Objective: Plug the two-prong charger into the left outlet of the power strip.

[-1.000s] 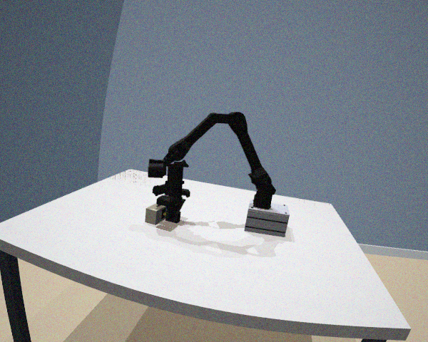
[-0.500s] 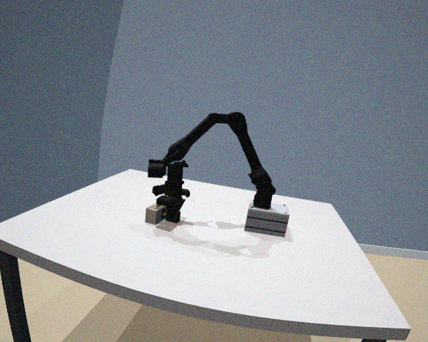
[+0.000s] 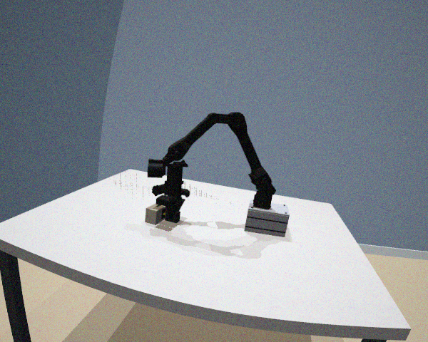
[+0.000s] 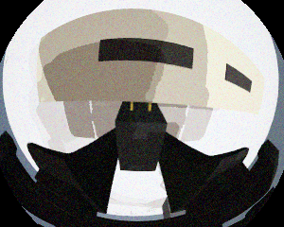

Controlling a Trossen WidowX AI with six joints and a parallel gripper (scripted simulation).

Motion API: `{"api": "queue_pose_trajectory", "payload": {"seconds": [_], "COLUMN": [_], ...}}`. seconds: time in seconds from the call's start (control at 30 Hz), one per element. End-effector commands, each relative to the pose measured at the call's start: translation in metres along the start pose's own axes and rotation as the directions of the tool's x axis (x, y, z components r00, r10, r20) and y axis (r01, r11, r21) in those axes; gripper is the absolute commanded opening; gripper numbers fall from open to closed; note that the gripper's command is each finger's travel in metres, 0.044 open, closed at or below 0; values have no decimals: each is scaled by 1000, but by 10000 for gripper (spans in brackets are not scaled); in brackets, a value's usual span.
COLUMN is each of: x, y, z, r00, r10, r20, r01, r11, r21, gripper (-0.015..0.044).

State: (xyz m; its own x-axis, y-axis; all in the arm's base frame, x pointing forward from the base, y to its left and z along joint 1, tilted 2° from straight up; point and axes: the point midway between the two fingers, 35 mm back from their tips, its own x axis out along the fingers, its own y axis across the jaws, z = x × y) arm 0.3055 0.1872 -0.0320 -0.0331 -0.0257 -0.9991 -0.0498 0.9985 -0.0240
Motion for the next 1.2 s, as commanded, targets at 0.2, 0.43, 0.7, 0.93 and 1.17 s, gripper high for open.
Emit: {"api": "queue_pose_trajectory", "payload": {"seconds": [0.2, 0.43, 0.7, 0.93, 1.17], "x": [-1, -1, -2, -2, -2], "y": [1, 1, 1, 1, 1], "z": [4, 6, 8, 10, 10], "r00": [1000, 1000, 1000, 1000, 1000], "r10": [0, 0, 0, 0, 0], "r20": [3, 3, 3, 3, 3], "r01": [0, 0, 0, 0, 0], "r11": [1000, 1000, 1000, 1000, 1000], "r21": [-4, -4, -4, -4, -4], "gripper": [0, 0, 0, 0, 0]}}
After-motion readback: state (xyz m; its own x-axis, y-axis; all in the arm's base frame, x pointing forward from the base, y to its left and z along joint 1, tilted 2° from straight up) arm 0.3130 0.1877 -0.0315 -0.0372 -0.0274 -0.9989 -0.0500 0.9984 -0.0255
